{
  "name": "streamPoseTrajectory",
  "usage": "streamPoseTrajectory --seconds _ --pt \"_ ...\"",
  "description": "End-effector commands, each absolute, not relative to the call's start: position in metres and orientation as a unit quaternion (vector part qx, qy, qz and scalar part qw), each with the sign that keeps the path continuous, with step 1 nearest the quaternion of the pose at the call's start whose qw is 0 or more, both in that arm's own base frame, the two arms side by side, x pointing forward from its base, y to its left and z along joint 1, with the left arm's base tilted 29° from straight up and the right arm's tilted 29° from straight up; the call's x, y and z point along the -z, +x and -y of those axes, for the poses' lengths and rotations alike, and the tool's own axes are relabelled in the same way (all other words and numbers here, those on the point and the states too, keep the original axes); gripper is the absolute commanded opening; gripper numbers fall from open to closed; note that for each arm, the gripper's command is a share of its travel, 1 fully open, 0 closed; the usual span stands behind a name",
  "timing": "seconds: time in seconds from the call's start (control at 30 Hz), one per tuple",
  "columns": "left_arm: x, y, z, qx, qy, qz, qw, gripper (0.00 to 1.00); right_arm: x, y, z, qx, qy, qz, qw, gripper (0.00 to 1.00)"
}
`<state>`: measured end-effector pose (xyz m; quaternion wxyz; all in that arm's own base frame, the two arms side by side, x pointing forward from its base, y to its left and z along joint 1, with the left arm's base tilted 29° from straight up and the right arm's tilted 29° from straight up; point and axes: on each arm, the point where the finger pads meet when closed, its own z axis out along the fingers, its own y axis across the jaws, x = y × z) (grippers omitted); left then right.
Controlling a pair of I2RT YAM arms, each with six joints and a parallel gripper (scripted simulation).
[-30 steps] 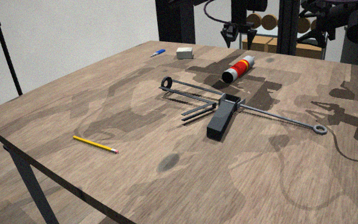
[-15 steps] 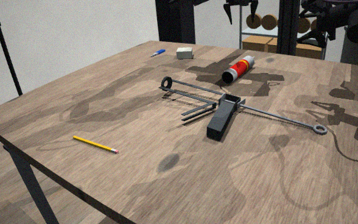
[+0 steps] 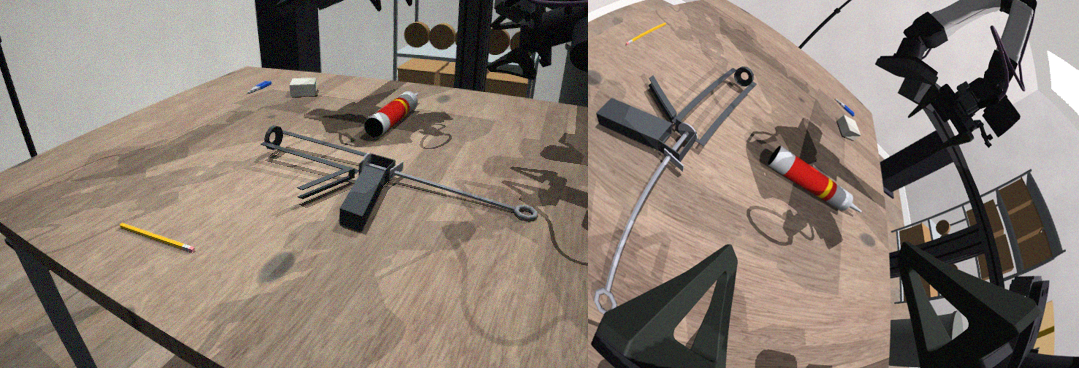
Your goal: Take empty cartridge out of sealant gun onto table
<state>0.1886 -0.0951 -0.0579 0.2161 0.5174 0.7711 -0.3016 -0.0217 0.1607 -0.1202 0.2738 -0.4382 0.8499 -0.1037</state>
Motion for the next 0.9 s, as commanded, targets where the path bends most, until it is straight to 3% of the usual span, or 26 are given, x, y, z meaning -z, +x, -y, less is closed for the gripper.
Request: streamPoseTrajectory --seconds 0.0,0.87 --pt "0.0572 0.1877 0.0917 0.296 0.522 -0.771 0.212 1.00 0.1067 -0.0266 -0.1610 0.098 -0.461 -0.835 0.285 0.85" --pt "0.0572 0.1879 0.0912 0.295 0.521 -0.772 0.213 1.00 0.1071 -0.0290 -0.1636 0.089 -0.459 -0.837 0.283 0.85"
